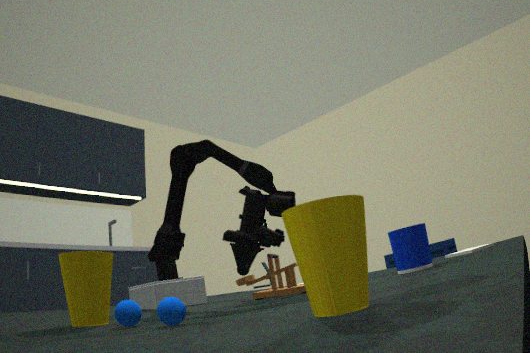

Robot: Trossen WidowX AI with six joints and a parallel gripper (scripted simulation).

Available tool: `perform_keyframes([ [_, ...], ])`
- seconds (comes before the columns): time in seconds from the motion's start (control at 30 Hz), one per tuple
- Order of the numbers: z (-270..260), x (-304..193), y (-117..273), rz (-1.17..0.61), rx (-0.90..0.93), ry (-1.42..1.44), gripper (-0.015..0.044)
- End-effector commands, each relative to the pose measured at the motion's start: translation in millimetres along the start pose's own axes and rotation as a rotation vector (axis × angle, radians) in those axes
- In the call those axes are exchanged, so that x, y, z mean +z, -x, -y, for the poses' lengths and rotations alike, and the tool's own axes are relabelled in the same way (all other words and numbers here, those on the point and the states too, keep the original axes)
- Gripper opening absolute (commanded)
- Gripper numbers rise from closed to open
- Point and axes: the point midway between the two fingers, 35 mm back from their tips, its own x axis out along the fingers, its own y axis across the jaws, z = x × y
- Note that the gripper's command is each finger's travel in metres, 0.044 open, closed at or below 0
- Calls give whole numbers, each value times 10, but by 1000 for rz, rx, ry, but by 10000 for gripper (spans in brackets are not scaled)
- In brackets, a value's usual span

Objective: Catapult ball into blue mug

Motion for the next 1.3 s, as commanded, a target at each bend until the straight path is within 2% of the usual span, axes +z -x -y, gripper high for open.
perform_keyframes([
  [0.0, -7, -5, -76, -9, 3, -2, 0],
  [0.23, -1, 6, -30, -1, 0, 0, 0],
  [0.57, -1, 1, 0, 0, 0, 0, 263],
  [0.8, 0, -372, 988, 39, 2, 2, 440],
  [0.87, 0, -389, 1014, 40, 2, 2, 440],
  [0.9, 5, -267, 844, 42, -1, 5, 440],
  [0.93, 5, -212, 872, 60, -1, 6, 440],
  [1.27, 26, 791, 1497, 404, -3, 29, 440],
])
